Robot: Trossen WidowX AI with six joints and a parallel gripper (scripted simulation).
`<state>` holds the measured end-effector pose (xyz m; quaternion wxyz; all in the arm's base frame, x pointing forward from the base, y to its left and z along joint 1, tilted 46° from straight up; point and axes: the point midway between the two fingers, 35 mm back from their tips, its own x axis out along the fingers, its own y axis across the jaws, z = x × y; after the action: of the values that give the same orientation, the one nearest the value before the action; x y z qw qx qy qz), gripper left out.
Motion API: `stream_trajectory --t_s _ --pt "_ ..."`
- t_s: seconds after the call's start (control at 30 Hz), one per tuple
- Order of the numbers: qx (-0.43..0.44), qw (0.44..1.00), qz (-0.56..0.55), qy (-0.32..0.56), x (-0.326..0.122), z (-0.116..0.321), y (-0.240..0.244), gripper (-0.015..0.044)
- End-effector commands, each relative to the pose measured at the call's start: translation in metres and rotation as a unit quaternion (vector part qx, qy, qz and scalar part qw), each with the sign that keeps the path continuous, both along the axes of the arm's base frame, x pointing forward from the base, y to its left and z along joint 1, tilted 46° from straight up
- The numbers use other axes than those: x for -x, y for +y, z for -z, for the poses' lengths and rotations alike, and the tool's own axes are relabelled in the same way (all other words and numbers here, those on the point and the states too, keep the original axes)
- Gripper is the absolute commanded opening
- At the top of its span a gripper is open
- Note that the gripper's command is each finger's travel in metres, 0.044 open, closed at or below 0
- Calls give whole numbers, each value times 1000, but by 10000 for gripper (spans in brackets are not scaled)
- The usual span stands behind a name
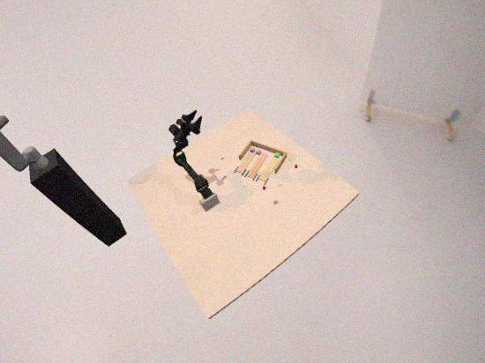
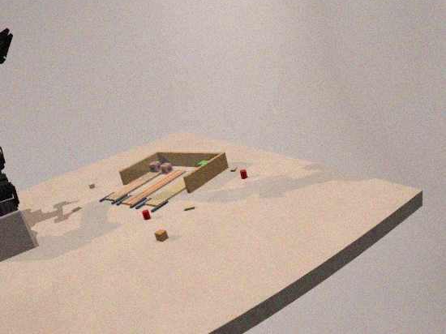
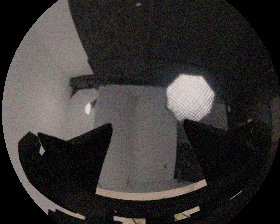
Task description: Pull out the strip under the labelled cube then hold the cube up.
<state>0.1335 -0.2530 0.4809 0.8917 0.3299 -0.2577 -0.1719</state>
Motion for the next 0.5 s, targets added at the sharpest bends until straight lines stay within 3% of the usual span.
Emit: stream_trajectory --t_s 0.0,0.23,0.47 --pt "-30 997 -41 57 -34 54 -14 400" --pt "-59 974 -142 165 -99 154 -6 400" --pt "-61 924 -271 262 -150 254 46 400"
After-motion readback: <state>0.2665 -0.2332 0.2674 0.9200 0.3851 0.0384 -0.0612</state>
